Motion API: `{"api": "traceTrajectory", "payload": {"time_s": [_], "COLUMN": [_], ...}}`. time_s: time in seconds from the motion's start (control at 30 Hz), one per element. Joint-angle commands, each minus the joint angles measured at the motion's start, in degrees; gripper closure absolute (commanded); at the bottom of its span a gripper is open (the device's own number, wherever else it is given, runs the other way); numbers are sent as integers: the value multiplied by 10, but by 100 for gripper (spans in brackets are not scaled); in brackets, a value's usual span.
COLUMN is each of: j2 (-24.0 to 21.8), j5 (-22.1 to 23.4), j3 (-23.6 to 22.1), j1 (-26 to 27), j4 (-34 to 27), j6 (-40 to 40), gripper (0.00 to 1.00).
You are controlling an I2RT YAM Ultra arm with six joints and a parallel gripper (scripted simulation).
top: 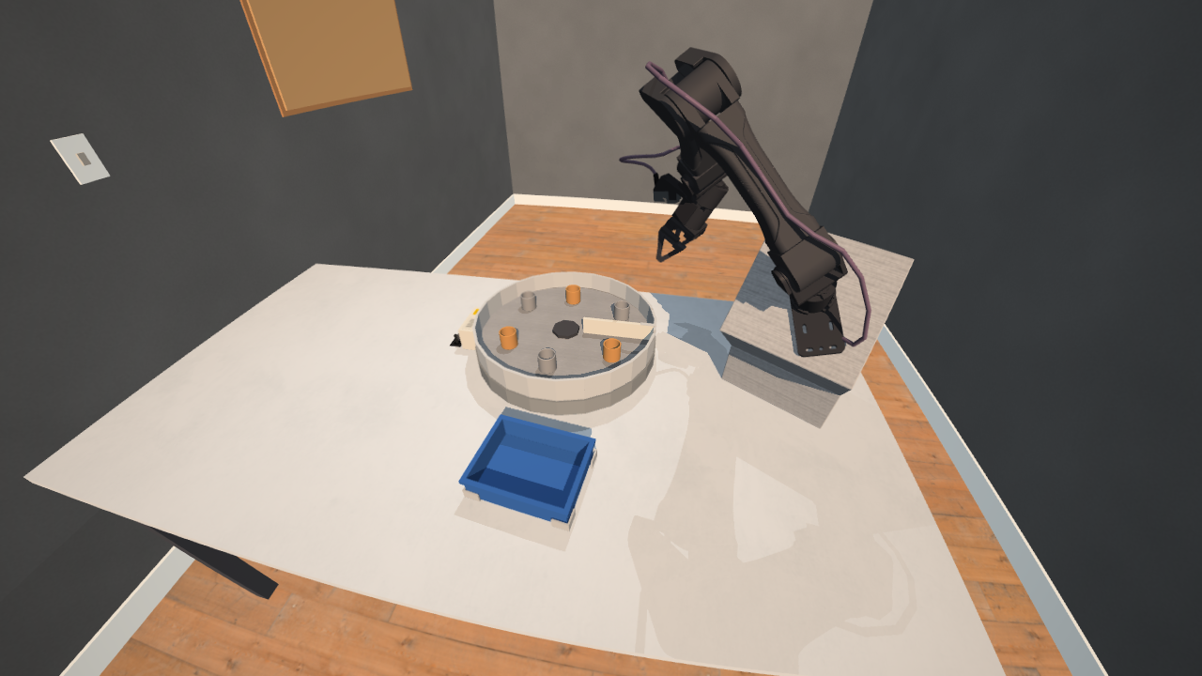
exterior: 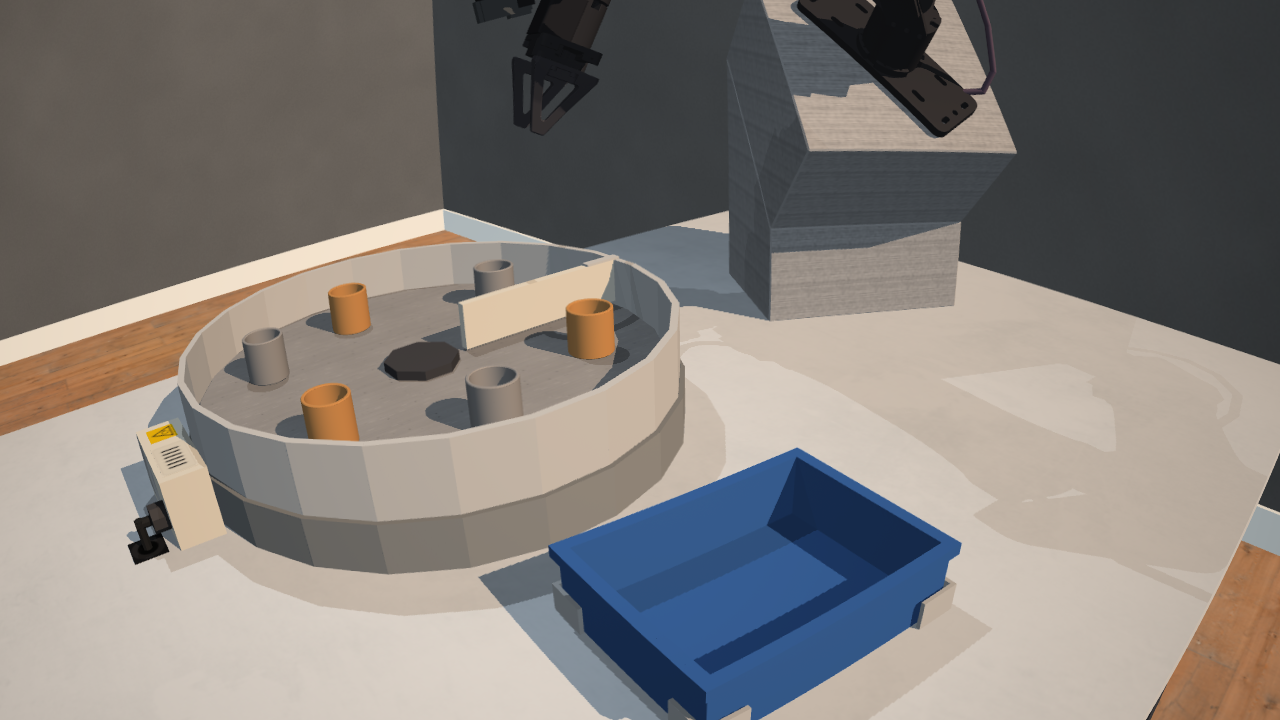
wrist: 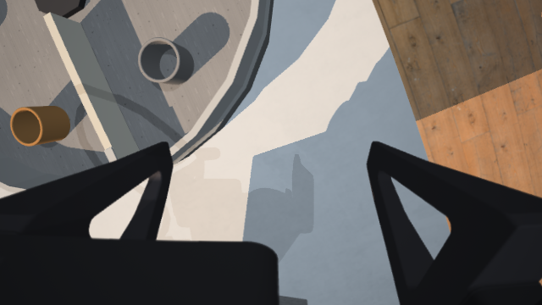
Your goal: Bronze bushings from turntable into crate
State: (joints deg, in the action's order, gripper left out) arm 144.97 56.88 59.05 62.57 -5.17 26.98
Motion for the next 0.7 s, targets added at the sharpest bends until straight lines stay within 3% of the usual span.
{"api": "traceTrajectory", "payload": {"time_s": [0.0, 0.53, 0.67], "j2": [-5, -5, -40], "j5": [4, 4, -12], "j3": [4, 4, 14], "j1": [8, 8, -21], "j4": [-2, -2, -30], "j6": [0, 0, 9], "gripper": [0, 0, 0]}}
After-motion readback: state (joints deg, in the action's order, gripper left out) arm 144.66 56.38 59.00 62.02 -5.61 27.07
